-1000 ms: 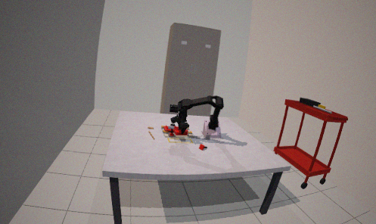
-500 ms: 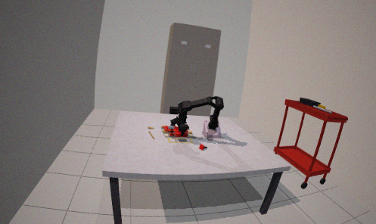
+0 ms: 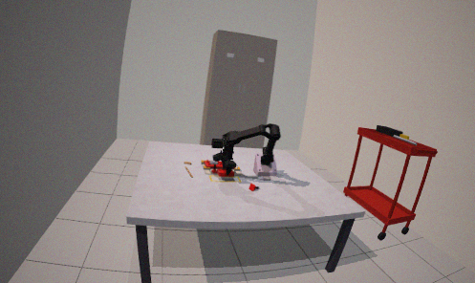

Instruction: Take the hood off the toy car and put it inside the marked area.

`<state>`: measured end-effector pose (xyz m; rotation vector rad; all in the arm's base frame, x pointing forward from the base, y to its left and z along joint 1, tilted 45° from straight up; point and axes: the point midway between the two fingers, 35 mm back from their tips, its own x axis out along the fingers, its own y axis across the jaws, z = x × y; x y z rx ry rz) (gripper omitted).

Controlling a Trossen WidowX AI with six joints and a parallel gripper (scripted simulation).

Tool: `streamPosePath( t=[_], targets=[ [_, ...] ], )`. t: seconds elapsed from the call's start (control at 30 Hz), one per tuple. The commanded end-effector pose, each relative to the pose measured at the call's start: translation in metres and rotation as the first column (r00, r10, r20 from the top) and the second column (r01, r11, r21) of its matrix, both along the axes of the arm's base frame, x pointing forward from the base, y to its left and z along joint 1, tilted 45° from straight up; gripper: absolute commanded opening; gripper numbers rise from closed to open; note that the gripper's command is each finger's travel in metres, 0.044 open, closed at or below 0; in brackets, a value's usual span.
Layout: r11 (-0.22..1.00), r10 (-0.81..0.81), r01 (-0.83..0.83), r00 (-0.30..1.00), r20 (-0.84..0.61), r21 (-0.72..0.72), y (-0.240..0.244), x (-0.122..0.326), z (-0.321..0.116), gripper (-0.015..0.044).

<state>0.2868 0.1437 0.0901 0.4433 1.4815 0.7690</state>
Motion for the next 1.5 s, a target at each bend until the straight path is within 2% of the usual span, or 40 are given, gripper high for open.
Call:
streamPosePath(
  t=[0.0,1.47],
  targets=[
    [1.000,-0.006,0.006,1.000,-0.008,0.005,0.003,-0.001,-0.003,0.0000],
    [1.000,-0.006,0.006,1.000,-0.008,0.007,0.018,-0.004,-0.018,0.0000]
  ],
)
